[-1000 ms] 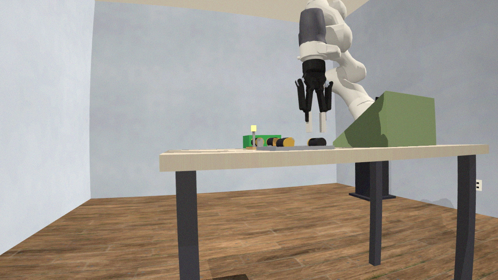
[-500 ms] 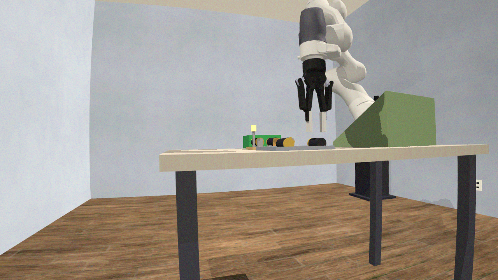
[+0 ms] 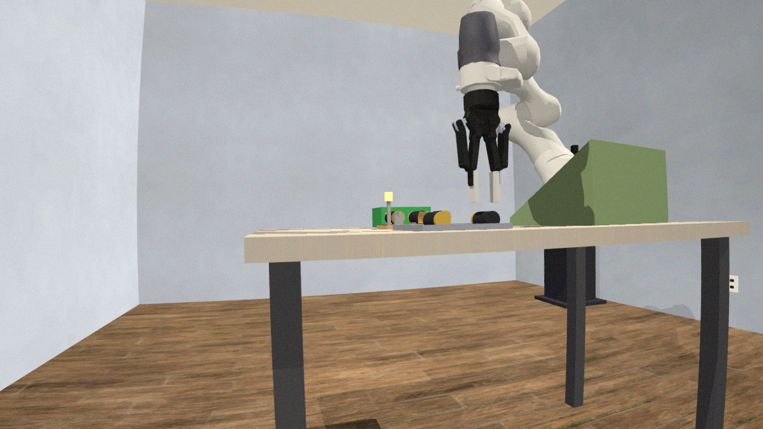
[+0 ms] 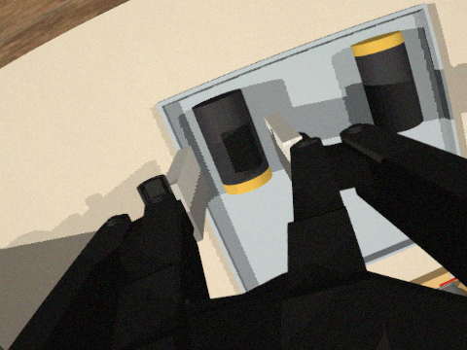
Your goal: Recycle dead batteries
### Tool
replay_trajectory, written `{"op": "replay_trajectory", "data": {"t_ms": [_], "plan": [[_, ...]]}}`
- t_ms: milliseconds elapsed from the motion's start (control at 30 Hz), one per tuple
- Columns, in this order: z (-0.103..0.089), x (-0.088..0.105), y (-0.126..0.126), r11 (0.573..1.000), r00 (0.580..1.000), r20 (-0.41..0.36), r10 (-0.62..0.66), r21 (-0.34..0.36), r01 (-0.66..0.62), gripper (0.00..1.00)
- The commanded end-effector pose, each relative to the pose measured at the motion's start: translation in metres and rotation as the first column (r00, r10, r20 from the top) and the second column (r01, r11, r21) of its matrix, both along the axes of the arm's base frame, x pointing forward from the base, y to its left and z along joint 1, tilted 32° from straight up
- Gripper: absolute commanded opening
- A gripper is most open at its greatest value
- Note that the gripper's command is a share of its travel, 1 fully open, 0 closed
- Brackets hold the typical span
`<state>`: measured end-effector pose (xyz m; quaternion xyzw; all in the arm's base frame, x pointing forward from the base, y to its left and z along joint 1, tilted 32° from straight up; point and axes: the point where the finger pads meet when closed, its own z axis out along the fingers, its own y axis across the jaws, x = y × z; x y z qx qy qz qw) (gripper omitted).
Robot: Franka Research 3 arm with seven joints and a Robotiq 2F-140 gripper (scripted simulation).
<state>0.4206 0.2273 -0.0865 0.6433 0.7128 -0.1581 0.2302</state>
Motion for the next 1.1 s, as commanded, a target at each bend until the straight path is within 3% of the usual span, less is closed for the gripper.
{"op": "replay_trajectory", "data": {"t_ms": [0, 1067], "plan": [[-0.0004, 0.0, 0.0018, 1.0, 1.0, 0.002, -0.003, 0.003, 0.003, 0.29], [0.0003, -0.0007, 0.0004, 1.0, 1.0, 0.002, -0.003, 0.003, 0.003, 0.29]]}}
